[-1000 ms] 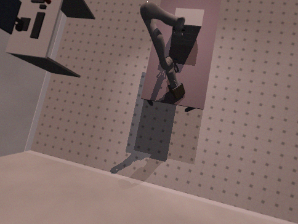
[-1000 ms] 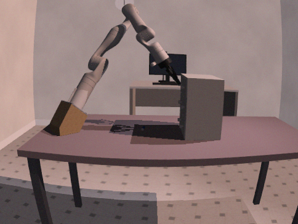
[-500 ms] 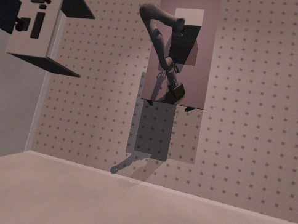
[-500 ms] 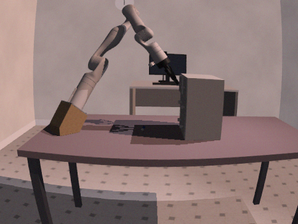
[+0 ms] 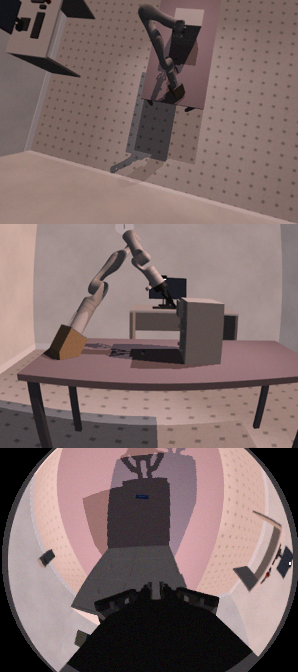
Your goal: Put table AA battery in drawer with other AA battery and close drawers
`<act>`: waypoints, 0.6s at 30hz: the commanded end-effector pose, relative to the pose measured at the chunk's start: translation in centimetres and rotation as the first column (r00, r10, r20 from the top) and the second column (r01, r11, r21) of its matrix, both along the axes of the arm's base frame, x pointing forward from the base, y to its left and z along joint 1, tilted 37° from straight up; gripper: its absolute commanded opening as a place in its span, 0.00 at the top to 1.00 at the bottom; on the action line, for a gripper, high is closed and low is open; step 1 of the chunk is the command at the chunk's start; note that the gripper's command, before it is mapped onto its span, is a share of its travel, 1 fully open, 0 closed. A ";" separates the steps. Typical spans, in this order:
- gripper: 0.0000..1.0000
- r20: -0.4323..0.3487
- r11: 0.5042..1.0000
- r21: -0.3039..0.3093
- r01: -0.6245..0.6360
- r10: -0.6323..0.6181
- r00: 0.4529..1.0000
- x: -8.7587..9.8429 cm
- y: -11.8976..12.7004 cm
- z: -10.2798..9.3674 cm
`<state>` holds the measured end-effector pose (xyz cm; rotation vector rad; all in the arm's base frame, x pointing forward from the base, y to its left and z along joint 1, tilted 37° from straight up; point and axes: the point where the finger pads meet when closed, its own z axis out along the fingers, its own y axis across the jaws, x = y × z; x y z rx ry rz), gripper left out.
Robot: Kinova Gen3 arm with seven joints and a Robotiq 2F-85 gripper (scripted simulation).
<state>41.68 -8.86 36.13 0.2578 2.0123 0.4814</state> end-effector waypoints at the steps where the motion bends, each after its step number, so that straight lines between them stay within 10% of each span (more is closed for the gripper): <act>1: 0.87 -0.005 1.000 -0.003 0.005 -0.005 1.000 -0.4 0.0 -0.3; 18: 0.87 -0.005 1.000 -0.003 0.005 -0.005 1.000 -2.3 0.4 -1.2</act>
